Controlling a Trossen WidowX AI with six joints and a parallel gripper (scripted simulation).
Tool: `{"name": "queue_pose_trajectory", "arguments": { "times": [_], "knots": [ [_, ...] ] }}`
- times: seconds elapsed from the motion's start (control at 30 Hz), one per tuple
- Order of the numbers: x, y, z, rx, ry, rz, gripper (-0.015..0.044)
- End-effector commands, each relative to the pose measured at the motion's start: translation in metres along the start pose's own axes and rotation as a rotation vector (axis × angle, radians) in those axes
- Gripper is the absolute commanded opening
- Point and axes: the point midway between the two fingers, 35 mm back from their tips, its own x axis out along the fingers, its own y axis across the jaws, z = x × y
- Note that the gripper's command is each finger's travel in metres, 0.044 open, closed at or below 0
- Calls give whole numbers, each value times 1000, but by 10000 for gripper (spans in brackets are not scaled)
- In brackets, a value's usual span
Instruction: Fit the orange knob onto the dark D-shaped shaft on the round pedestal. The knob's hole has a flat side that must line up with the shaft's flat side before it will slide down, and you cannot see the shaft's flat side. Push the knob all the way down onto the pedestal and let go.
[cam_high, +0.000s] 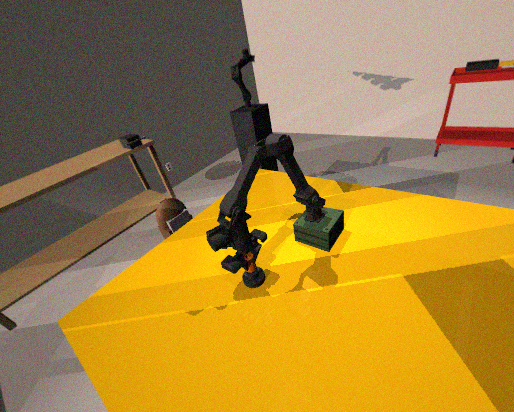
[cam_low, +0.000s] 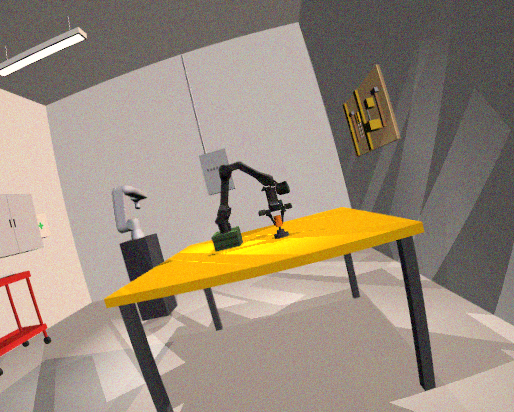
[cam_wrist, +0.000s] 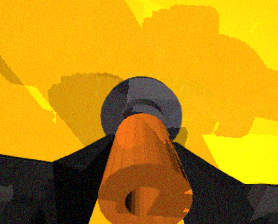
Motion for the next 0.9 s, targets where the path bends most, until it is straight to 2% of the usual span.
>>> {"name": "queue_pose_trajectory", "arguments": {
  "times": [0.0,0.3,0.53,0.87],
  "knots": [
    [1,0,1,7,-4,0,0],
    [-4,0,1,16,-4,0,0],
    [-2,1,0,216,-4,0,0],
    [0,-1,0,216,-4,0,0]
  ]
}}
